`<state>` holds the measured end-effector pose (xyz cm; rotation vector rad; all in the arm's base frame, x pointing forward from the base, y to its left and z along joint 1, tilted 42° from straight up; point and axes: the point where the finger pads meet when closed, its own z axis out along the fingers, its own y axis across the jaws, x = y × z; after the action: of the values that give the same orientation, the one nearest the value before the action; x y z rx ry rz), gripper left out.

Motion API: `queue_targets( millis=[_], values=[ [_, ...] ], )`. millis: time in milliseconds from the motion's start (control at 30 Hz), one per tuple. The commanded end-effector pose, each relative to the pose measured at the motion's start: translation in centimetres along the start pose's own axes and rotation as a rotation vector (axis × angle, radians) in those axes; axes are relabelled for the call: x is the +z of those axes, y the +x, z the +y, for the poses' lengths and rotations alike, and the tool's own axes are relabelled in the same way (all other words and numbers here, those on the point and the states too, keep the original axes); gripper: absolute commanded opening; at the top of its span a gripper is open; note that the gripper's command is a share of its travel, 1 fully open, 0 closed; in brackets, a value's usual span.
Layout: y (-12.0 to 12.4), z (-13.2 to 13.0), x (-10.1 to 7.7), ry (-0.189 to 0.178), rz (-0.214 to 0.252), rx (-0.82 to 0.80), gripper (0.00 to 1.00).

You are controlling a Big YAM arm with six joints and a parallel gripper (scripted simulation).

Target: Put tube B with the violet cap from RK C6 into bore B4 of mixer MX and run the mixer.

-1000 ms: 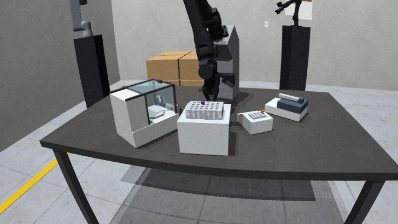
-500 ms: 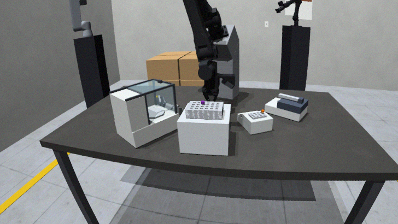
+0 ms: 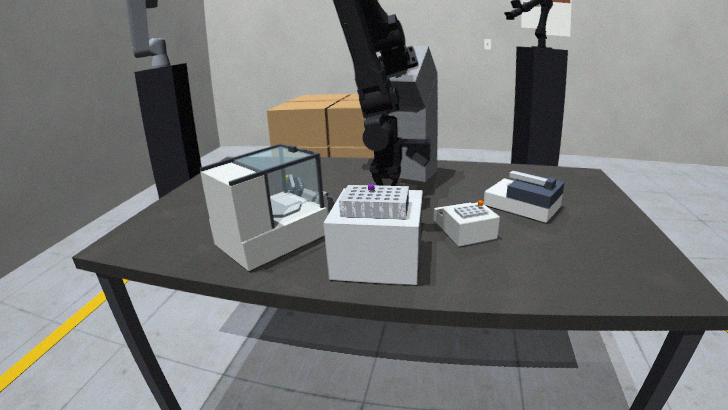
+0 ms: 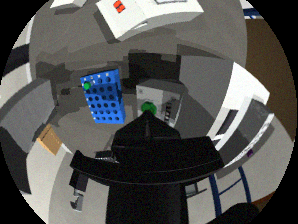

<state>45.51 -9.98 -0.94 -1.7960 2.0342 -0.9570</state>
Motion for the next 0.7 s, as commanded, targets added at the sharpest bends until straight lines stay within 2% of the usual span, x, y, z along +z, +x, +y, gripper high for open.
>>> queue_targets(
  millis=[0, 667],
  values=[
    [0.5, -0.1, 0.5, 0.005, 0.005, -0.003, 0.0],
    [0.4, -0.1, 1.6, 0.005, 0.004, -0.004, 0.0]
  ],
)
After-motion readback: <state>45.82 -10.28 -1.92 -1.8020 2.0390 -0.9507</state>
